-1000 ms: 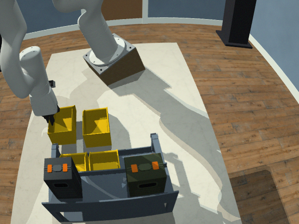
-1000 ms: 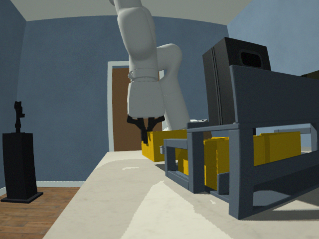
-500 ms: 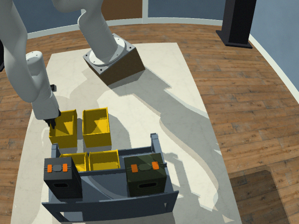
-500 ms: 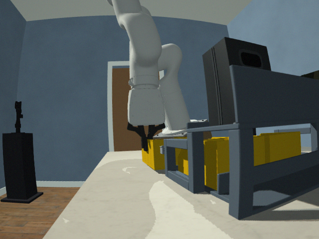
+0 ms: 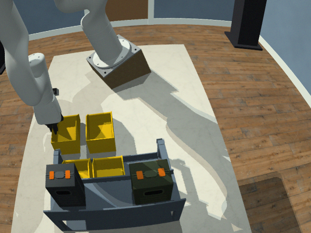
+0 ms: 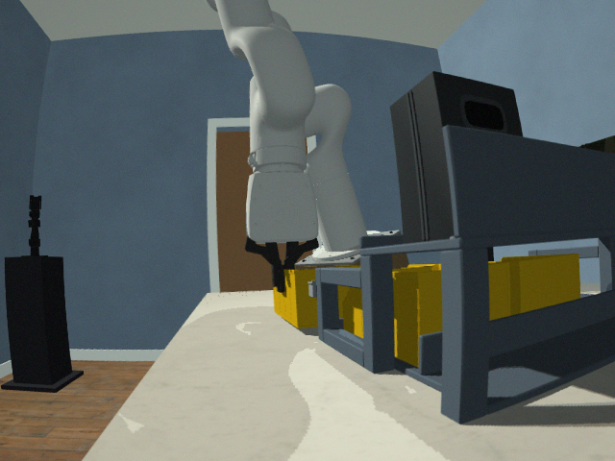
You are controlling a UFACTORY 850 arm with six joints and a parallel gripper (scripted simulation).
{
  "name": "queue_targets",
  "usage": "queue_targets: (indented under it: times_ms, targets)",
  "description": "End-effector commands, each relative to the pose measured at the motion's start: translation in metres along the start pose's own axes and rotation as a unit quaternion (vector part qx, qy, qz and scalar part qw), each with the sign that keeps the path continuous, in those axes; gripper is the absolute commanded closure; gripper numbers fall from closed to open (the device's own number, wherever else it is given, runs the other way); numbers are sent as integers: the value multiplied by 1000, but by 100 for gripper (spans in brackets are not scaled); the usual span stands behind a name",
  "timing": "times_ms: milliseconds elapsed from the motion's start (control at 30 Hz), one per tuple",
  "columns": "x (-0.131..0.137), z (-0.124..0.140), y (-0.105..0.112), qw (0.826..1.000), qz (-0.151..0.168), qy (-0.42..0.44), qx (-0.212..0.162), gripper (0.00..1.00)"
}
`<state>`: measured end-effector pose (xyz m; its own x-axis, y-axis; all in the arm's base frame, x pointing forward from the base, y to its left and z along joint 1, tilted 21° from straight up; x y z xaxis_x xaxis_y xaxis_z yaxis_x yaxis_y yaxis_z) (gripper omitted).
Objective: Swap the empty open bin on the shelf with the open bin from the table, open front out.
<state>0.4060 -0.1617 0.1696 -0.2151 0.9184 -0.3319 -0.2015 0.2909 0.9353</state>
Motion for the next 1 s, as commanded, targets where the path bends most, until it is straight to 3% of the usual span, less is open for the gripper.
queue_targets:
  times_ms: [0,800,833,967]
  targets:
    - [0,0,-1,1000,0,0,-1,100]
    - [0,0,-7,1000,0,0,-1,100]
    - [0,0,-7,1000,0,0,-1,74]
    - [0,0,-7,1000,0,0,-1,74]
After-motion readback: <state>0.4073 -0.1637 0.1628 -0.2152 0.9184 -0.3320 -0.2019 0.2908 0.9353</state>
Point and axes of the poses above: the point where the finger pads meet when closed, its own y axis back along the fingers, its own x axis across the jaws, z = x × y, the point moved 8 cm from there along y, back along the fingers, and after that the axes turned 6 degrees about y, right-handed, at the moved point
